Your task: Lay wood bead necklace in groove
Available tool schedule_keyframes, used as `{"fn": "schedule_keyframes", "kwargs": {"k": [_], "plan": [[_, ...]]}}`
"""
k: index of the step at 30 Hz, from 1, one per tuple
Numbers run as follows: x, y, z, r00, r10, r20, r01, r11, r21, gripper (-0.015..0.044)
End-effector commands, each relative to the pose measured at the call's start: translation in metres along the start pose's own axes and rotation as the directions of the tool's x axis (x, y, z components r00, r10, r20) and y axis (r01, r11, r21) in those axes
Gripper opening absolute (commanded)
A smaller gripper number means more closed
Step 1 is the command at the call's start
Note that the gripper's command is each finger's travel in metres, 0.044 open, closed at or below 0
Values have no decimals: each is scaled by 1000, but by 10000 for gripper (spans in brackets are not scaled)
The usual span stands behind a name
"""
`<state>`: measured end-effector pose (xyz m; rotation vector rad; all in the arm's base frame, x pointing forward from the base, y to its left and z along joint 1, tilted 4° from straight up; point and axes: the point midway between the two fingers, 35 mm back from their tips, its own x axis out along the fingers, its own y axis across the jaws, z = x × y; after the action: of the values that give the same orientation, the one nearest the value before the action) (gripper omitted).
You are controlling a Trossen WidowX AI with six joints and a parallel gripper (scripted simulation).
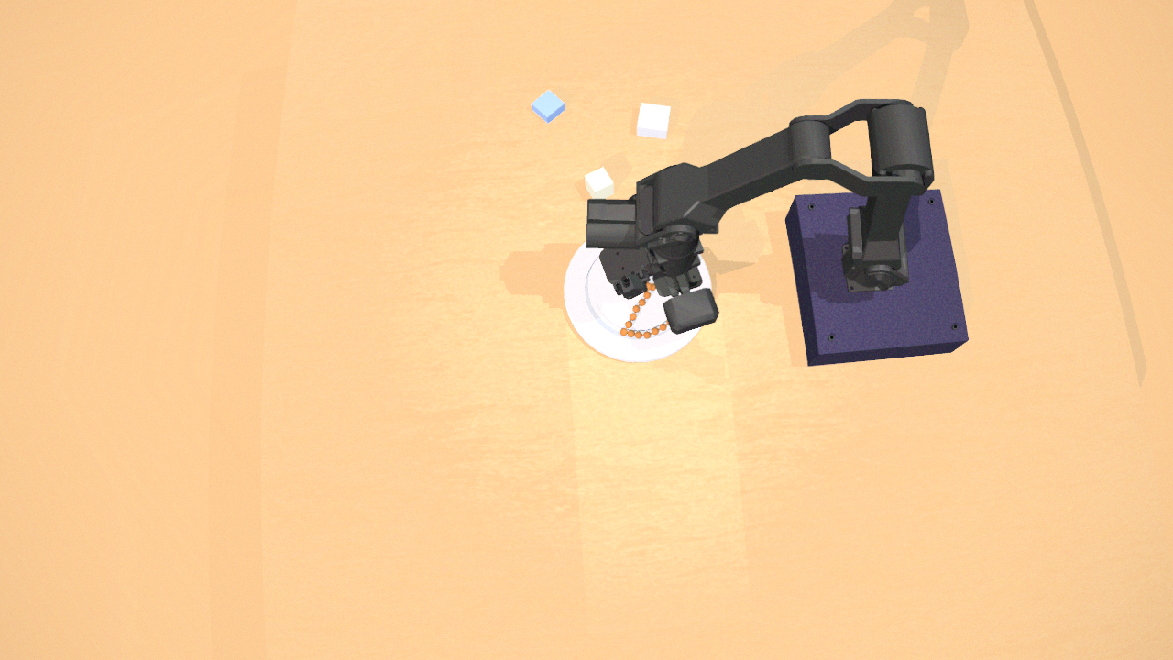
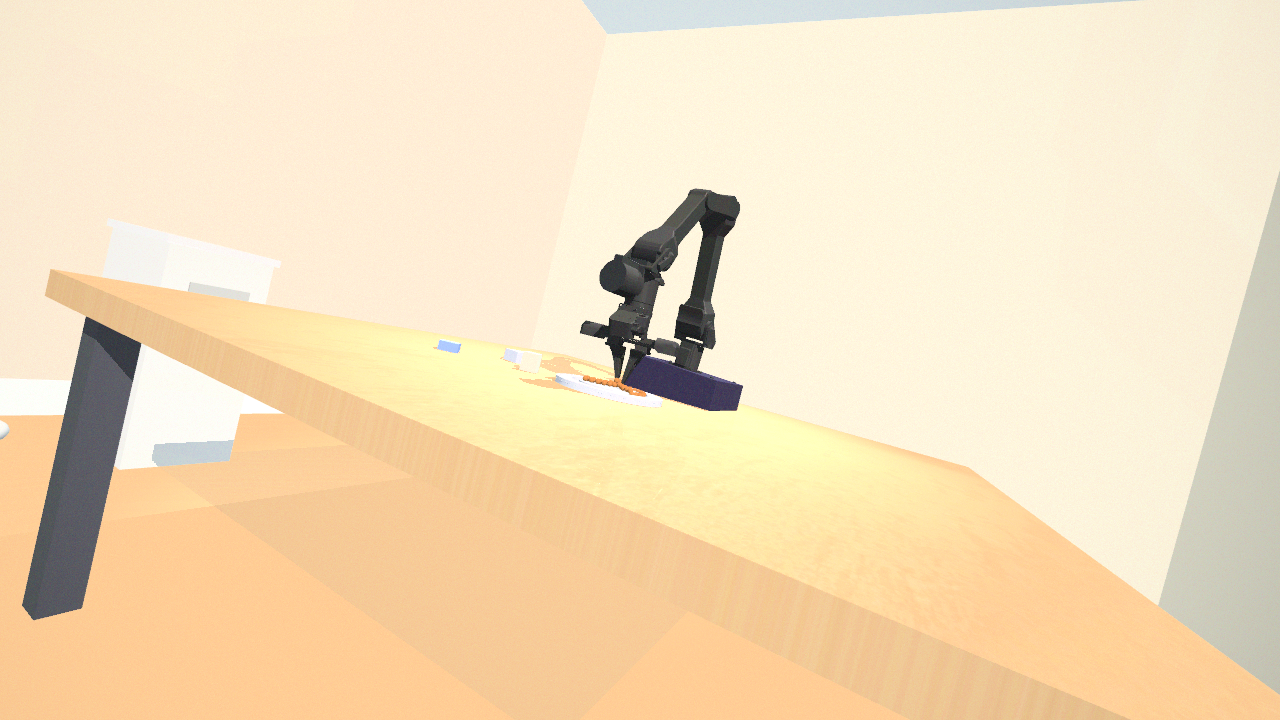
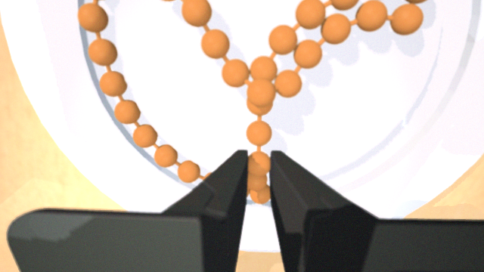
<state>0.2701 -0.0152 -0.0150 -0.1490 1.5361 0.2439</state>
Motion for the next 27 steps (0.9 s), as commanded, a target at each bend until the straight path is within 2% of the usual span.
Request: {"fn": "schedule_keyframes", "kwargs": {"k": [1, 10, 22, 27], "plan": [[-1, -6, -3, 1000, -3, 2, 3, 1000, -2, 0], [-1, -26, -20, 1000, -5, 0, 5, 1000, -2, 0], [6, -26, -20, 1000, -5, 0, 5, 1000, -2, 0], [3, -26, -18, 1000, -4, 3, 4, 1000, 2, 131]]}}
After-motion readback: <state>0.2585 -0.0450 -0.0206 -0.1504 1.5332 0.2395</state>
